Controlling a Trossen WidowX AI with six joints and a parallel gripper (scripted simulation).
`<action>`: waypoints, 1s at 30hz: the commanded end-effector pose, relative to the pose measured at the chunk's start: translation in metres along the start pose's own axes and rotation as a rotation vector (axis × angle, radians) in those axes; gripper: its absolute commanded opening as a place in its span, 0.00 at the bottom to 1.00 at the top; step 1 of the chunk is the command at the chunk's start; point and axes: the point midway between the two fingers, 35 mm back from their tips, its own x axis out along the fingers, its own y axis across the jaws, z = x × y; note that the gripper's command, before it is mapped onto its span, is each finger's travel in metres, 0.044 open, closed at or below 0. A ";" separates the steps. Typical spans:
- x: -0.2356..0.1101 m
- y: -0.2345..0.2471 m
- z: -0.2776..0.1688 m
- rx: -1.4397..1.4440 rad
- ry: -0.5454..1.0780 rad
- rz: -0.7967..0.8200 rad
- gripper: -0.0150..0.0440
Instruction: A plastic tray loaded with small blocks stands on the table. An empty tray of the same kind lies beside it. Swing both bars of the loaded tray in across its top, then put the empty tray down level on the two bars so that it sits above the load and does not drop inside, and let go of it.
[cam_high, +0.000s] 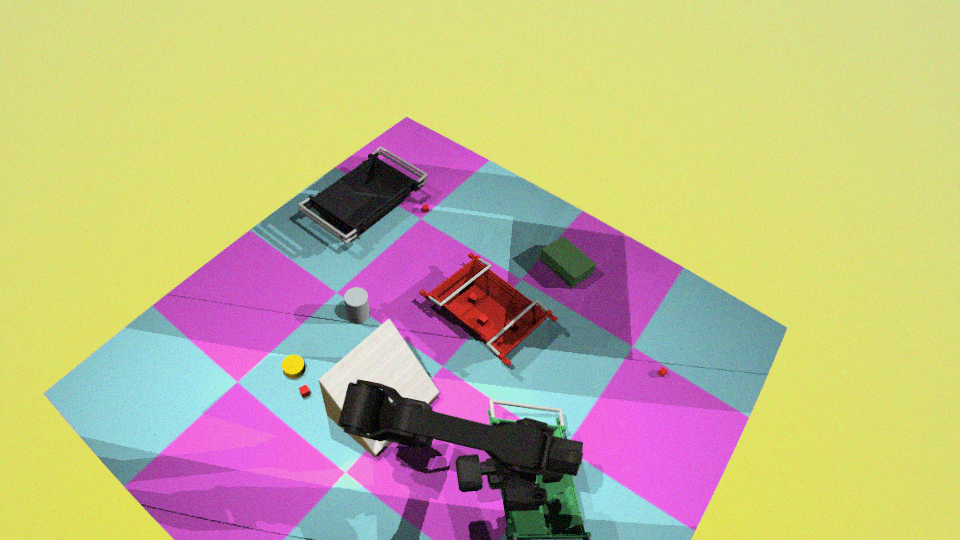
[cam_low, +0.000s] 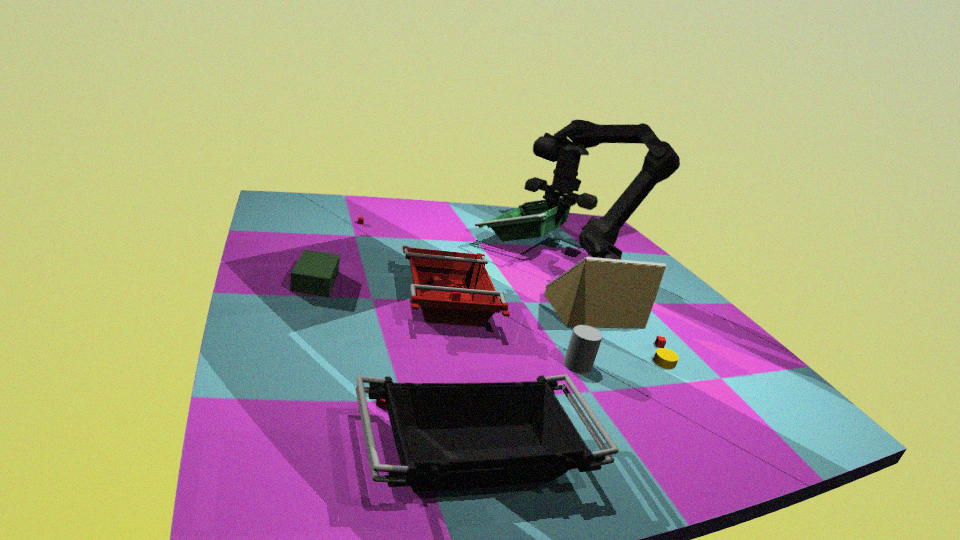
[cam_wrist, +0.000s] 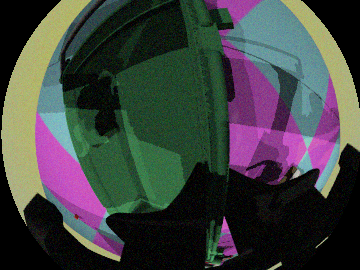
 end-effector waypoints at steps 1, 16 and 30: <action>-0.007 0.003 0.004 0.010 -0.004 0.012 0.25; -0.040 0.038 0.033 0.011 -0.005 0.015 0.25; -0.042 0.040 0.034 0.011 -0.005 0.015 0.25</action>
